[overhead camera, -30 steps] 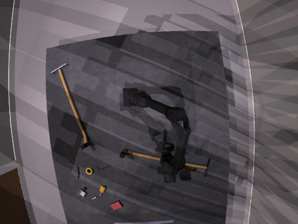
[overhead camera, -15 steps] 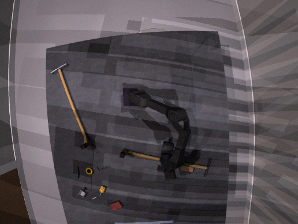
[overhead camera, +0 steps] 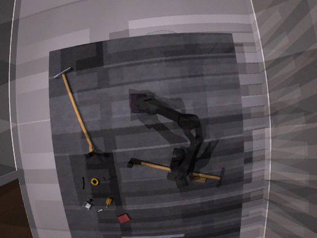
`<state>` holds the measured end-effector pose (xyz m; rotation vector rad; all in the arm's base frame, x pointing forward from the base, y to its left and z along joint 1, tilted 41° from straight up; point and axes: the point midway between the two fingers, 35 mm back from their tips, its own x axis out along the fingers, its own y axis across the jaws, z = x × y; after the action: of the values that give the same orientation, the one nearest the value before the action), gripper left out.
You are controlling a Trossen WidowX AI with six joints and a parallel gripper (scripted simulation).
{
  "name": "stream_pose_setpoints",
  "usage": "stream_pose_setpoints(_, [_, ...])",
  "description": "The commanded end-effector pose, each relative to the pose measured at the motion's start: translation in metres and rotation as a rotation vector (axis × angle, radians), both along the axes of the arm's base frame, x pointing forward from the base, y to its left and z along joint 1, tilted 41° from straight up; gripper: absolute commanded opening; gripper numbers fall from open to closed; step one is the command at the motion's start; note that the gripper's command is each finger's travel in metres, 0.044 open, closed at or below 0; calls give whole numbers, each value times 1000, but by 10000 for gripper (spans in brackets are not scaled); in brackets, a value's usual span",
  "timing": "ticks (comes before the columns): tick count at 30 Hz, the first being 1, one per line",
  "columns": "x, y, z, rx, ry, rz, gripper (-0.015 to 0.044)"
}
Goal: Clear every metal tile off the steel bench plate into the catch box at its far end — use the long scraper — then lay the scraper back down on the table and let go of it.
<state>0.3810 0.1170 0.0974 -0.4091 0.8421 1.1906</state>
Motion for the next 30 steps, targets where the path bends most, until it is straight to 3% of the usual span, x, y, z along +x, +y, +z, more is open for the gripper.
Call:
stream_pose_setpoints(1, [-1,7,-9,0,6,-6,0])
stream_pose_setpoints(30, [21,6,-14,1,6,-7,0])
